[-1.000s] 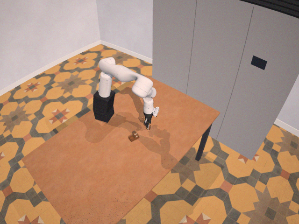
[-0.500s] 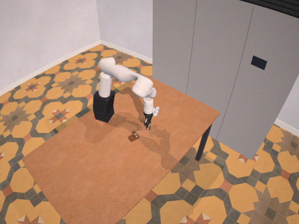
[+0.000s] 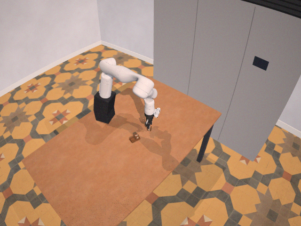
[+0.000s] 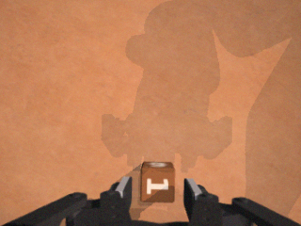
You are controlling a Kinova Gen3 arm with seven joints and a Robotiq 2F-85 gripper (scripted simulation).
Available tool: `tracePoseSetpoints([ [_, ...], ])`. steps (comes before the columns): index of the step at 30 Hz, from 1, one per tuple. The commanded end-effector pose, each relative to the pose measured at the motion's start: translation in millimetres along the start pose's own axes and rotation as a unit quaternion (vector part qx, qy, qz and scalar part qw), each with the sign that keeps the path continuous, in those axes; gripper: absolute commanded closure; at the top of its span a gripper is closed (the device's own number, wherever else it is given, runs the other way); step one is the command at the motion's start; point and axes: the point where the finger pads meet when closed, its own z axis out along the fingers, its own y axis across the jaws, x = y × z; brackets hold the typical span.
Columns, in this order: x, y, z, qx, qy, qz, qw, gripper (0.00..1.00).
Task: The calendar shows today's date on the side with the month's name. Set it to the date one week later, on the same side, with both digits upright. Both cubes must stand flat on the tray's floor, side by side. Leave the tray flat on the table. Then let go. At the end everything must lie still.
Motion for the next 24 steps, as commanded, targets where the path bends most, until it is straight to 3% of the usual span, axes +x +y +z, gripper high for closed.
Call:
tracePoseSetpoints([
  [1,0,0,-0.4,0.000,0.001,0.000,1.000,0.54],
  [11,1,0,1.9,0.000,0.001,0.000,1.000,0.54],
  [24,1,0,18.7,0.000,0.001,0.000,1.000,0.54],
])
